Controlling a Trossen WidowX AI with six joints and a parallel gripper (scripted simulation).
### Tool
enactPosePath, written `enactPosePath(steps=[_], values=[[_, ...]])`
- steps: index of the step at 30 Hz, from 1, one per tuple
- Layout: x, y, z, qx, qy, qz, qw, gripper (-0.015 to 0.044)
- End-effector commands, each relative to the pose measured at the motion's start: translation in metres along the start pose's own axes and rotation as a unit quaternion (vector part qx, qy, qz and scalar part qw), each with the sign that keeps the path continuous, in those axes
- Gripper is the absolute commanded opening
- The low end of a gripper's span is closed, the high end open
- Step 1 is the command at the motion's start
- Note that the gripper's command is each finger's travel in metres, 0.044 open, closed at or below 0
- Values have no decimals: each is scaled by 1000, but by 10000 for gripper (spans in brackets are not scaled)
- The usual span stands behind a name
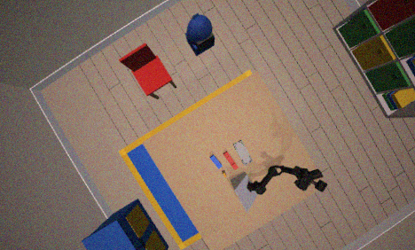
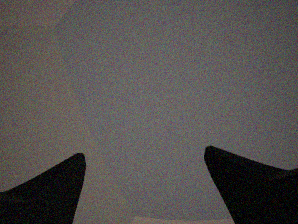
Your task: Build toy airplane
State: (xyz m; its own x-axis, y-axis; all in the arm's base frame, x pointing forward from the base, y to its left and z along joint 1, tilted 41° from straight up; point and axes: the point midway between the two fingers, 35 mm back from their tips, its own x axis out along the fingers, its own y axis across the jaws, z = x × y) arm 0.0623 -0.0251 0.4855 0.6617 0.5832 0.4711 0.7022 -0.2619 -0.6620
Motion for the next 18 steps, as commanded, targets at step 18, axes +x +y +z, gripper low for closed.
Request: enactPosePath(steps=[18], values=[[119, 107, 145, 245, -27, 373, 895, 440]])
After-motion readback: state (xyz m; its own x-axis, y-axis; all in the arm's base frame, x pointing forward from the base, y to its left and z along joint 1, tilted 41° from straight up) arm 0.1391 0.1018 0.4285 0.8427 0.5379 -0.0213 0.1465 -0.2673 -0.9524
